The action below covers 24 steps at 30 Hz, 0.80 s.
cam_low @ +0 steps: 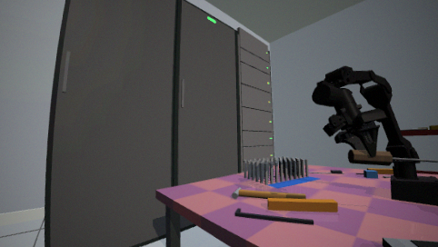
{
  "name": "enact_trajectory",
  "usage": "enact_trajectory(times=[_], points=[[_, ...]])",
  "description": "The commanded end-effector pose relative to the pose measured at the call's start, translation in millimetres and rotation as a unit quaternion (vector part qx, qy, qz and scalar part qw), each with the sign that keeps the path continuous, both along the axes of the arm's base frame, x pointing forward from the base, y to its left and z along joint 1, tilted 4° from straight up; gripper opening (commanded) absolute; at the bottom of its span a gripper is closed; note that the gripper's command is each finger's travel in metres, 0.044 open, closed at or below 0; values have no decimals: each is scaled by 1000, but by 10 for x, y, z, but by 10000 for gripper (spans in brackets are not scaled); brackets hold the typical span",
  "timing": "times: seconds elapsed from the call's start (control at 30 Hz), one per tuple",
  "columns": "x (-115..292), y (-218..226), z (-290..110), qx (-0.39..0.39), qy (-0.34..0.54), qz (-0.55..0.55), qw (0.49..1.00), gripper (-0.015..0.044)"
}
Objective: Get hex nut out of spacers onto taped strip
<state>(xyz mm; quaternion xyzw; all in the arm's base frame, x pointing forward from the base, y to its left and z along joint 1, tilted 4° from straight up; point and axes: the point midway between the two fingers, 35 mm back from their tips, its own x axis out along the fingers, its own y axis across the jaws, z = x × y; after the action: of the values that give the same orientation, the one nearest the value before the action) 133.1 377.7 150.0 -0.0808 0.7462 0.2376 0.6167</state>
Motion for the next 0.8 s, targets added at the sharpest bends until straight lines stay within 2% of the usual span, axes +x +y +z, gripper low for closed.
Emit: enact_trajectory(times=[0.0, 0.37, 0.77], points=[[137, -131, 18, 5, -24, 40, 999, 0], [469, -475, 40, 10, -90, 181, 979, 0], [775, -887, 67, -3, -144, 334, 931, 0]])
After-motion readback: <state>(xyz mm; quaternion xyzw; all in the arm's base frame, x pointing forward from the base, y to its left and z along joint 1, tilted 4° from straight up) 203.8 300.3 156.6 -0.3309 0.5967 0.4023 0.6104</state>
